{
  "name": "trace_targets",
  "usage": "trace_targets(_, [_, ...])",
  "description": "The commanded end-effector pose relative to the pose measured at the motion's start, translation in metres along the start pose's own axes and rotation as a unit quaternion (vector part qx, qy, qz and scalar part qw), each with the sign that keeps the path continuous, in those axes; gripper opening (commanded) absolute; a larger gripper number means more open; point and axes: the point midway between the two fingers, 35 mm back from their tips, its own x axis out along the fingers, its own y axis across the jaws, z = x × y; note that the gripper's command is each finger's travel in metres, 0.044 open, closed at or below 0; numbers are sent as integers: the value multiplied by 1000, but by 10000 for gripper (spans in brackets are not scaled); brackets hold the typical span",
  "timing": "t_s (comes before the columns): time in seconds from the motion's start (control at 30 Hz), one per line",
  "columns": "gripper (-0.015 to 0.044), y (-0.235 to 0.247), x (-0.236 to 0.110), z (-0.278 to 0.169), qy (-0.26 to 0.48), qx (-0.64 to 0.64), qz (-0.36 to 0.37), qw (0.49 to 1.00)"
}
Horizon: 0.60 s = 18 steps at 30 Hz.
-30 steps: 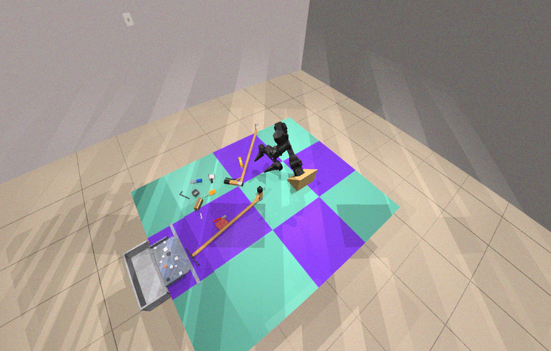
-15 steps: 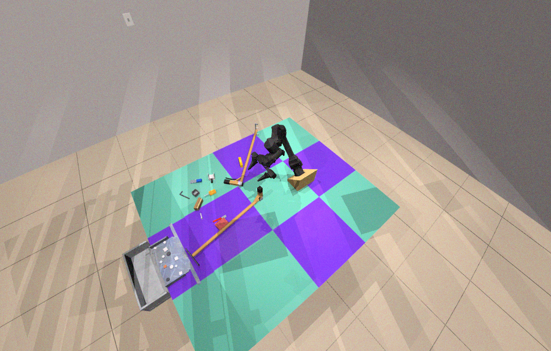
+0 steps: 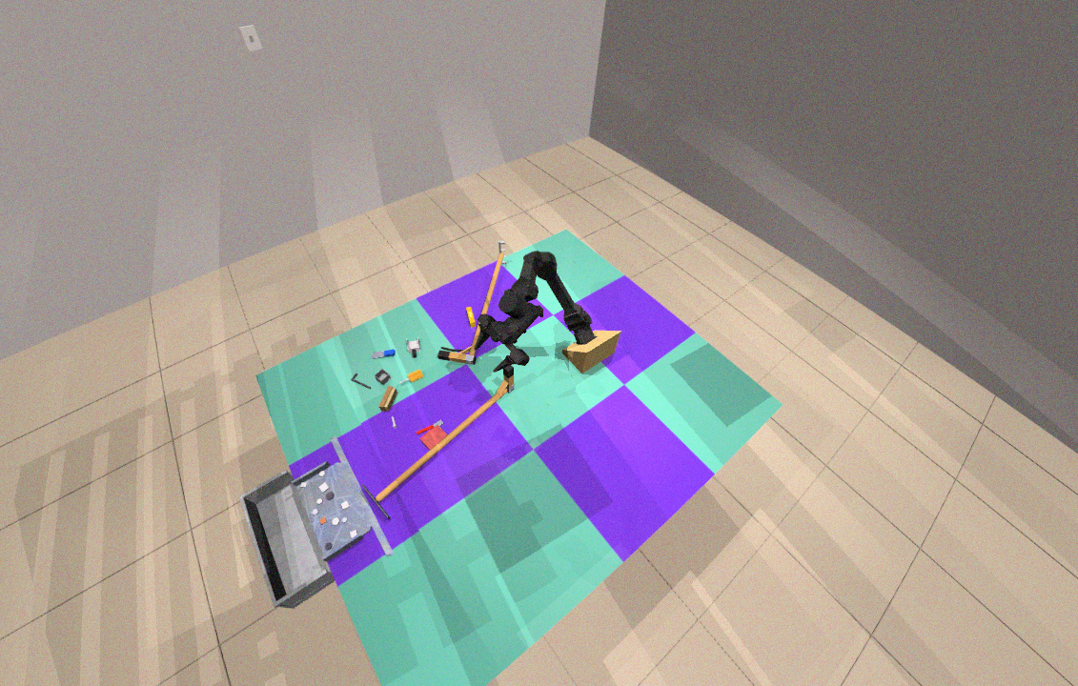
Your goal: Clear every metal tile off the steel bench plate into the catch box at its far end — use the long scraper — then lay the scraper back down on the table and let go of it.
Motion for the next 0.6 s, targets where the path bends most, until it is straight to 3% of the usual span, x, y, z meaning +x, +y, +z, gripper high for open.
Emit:
trace_targets(0.0, [440,3,17,-1,19,0,4,1000])
trace_targets(0.57, [440,13,87,-18,100,-6,19,995])
